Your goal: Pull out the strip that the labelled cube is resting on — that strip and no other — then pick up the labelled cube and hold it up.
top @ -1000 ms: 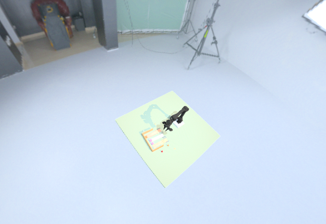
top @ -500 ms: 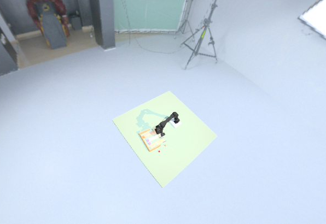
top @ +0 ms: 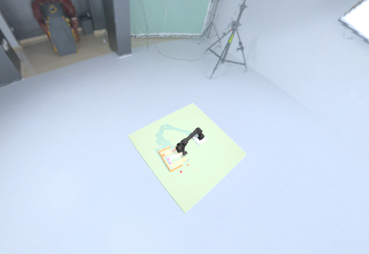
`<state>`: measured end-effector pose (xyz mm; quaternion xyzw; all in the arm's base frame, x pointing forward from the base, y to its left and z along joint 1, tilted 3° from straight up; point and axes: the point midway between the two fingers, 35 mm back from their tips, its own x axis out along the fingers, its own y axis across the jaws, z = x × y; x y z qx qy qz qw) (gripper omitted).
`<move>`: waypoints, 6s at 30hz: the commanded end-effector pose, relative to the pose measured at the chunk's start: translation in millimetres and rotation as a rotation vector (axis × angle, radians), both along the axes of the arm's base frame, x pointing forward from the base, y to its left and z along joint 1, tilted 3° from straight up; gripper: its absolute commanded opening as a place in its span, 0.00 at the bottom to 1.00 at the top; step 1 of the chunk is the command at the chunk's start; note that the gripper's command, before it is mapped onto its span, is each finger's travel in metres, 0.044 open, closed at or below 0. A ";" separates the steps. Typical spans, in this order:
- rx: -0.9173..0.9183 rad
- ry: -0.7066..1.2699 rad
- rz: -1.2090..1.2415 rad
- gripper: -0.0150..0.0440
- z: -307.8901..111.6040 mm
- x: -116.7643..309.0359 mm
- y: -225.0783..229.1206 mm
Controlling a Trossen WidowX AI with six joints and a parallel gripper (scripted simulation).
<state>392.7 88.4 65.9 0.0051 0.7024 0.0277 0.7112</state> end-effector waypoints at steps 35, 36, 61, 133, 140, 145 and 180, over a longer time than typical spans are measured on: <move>-0.008 0.011 -0.005 0.25 -56.4 -3.6 3.9; -0.008 0.011 -0.005 0.25 -56.4 -3.6 3.9; -0.008 0.011 -0.005 0.25 -57.4 -3.7 4.0; -0.008 0.014 -0.005 0.25 -63.5 -39.8 3.4; -0.008 0.015 -0.005 0.25 -64.1 -50.9 2.8; -0.008 0.016 -0.005 0.25 -64.5 -58.5 2.4; -0.008 0.020 -0.005 0.25 -65.7 -111.1 -0.3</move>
